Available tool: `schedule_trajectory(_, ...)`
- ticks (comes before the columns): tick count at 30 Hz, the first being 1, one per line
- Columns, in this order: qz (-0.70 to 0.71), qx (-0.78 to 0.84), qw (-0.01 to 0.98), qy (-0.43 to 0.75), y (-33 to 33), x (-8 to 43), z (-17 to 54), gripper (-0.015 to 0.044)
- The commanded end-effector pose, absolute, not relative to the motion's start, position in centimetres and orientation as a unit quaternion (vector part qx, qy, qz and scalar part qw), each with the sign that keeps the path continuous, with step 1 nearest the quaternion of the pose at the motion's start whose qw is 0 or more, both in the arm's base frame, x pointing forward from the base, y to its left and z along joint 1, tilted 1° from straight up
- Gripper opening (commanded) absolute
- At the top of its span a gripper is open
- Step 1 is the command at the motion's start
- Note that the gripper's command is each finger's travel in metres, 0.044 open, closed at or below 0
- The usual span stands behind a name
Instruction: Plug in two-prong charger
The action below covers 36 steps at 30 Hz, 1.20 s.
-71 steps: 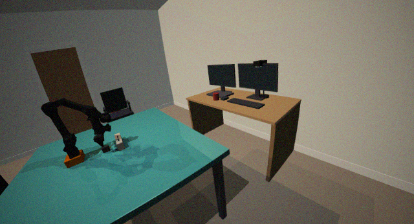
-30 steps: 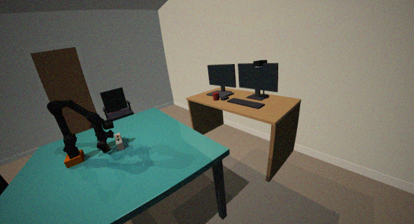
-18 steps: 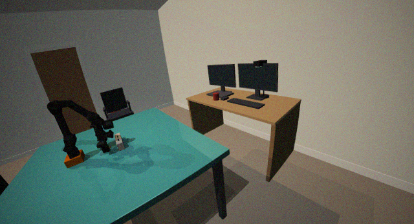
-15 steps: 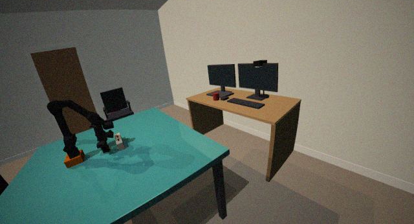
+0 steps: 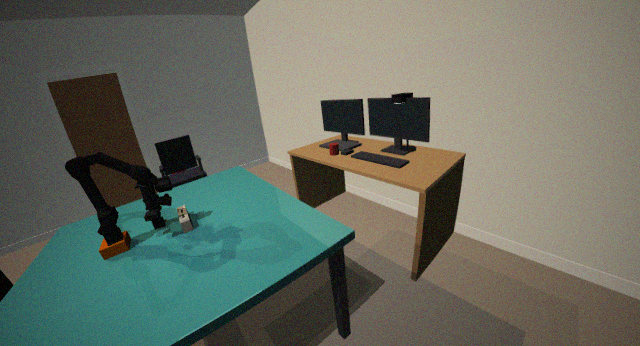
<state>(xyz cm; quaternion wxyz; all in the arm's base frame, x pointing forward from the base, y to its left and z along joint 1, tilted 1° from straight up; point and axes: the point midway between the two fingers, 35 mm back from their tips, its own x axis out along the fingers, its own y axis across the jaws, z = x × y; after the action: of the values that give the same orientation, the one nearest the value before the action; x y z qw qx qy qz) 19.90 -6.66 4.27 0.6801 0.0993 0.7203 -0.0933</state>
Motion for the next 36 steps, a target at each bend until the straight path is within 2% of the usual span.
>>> schedule_trajectory(1,-0.097,0.097,0.686,0.715,-6.6,19.8,5.6,0.0000)
schedule_trajectory(20,-0.078,0.077,0.689,0.717,-7.7,19.1,1.7,0.0000)
schedule_trajectory(36,-0.076,0.076,0.689,0.716,-8.1,20.7,1.6,0.0000)
